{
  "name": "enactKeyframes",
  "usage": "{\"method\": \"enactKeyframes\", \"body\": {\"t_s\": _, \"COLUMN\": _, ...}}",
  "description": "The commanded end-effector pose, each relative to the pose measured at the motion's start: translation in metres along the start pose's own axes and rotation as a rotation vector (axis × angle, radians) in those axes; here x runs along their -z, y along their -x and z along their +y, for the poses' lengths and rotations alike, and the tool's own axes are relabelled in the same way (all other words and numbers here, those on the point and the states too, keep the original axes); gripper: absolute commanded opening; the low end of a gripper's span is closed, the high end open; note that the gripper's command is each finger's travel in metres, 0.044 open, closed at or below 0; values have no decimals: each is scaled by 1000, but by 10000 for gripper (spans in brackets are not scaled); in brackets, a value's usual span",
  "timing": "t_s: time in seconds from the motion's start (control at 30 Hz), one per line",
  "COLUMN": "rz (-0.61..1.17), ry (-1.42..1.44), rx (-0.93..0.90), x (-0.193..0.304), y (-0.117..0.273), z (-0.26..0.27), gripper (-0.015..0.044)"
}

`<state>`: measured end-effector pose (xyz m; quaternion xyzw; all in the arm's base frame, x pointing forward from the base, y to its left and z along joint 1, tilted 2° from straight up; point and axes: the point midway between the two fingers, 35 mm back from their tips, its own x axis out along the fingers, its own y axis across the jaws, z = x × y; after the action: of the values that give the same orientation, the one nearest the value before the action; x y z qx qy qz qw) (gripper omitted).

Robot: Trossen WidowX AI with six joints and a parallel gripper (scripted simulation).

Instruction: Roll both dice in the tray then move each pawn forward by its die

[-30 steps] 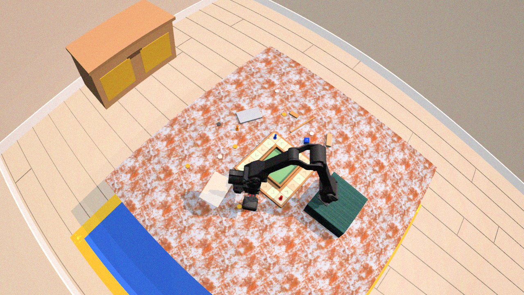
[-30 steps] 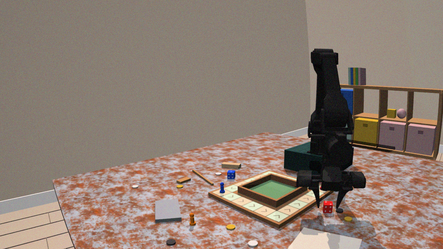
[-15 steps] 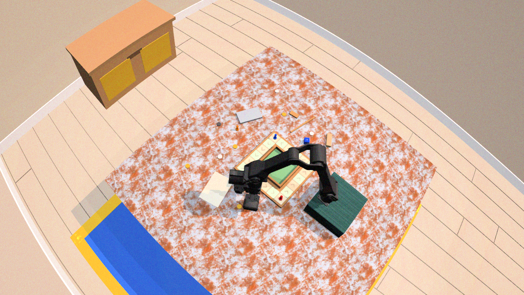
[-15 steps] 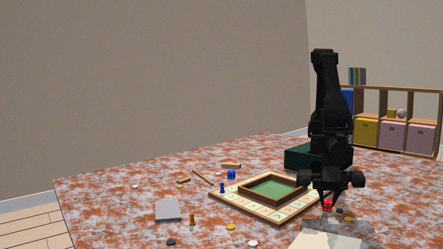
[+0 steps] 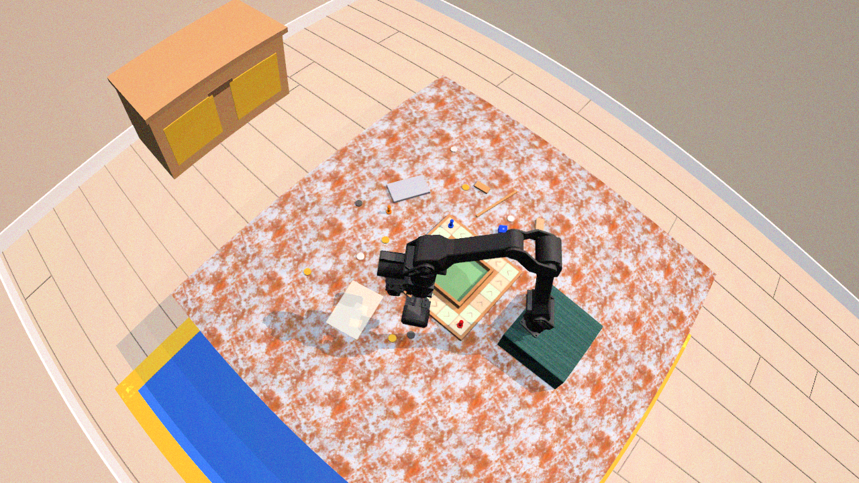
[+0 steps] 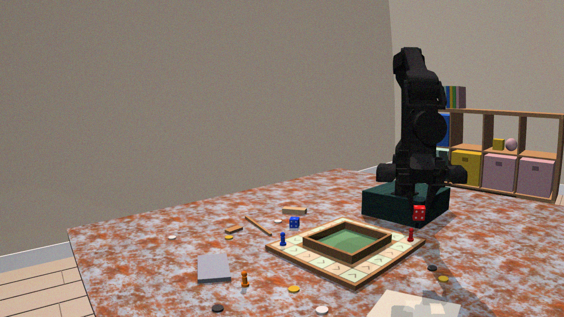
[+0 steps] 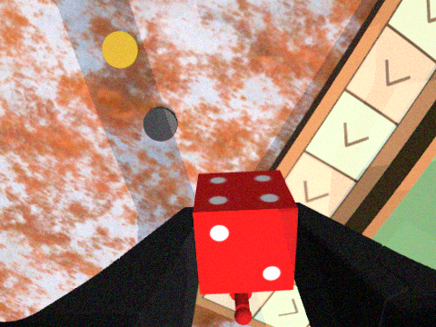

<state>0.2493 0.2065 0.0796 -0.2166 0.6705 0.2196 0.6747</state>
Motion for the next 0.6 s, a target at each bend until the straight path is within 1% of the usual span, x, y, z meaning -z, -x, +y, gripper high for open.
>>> {"method": "enactKeyframes", "body": {"t_s": 0.0, "rz": 8, "ry": 3, "rx": -1, "x": 3, "y": 7, "z": -1, "gripper": 0}}
{"method": "enactKeyframes", "body": {"t_s": 0.57, "rz": 8, "ry": -254, "rx": 8, "x": 30, "y": -12, "z": -87, "gripper": 0}}
